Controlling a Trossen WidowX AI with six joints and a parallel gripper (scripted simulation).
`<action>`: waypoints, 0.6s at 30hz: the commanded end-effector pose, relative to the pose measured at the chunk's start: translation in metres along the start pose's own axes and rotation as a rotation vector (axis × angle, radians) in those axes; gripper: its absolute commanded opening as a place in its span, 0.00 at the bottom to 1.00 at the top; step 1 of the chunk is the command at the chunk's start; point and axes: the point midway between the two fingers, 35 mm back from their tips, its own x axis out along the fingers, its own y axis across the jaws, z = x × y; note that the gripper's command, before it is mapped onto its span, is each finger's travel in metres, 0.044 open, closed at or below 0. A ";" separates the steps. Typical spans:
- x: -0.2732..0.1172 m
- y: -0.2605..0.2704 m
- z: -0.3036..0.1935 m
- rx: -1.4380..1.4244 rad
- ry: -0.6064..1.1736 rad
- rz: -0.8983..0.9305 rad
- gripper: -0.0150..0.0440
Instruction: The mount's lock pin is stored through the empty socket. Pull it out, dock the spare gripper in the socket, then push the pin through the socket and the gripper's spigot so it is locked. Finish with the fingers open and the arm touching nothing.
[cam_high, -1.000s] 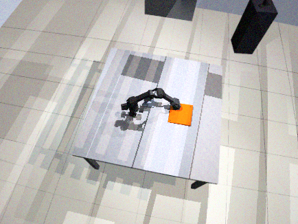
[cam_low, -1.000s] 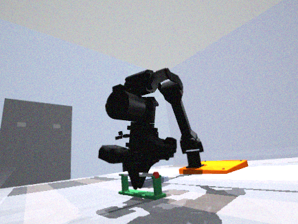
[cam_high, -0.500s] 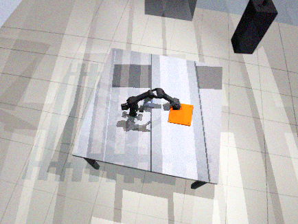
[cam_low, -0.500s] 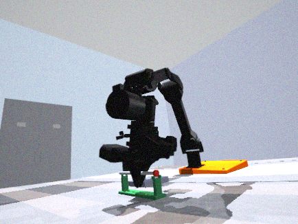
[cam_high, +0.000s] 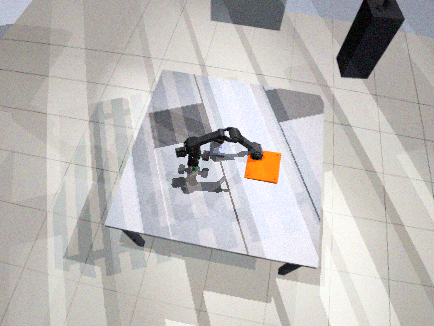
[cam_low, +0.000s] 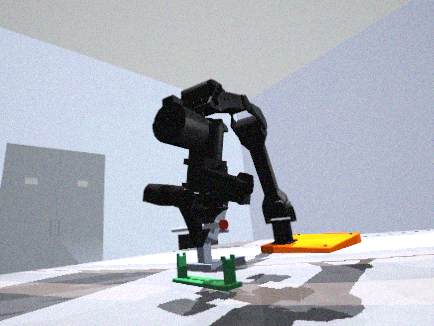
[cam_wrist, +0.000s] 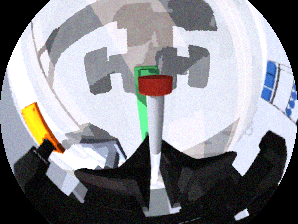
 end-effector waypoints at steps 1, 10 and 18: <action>-0.011 -0.001 -0.002 0.000 -0.005 -0.004 0.25; -0.017 0.001 -0.005 0.001 0.000 -0.001 0.25; -0.019 0.001 -0.005 -0.030 -0.003 -0.012 0.25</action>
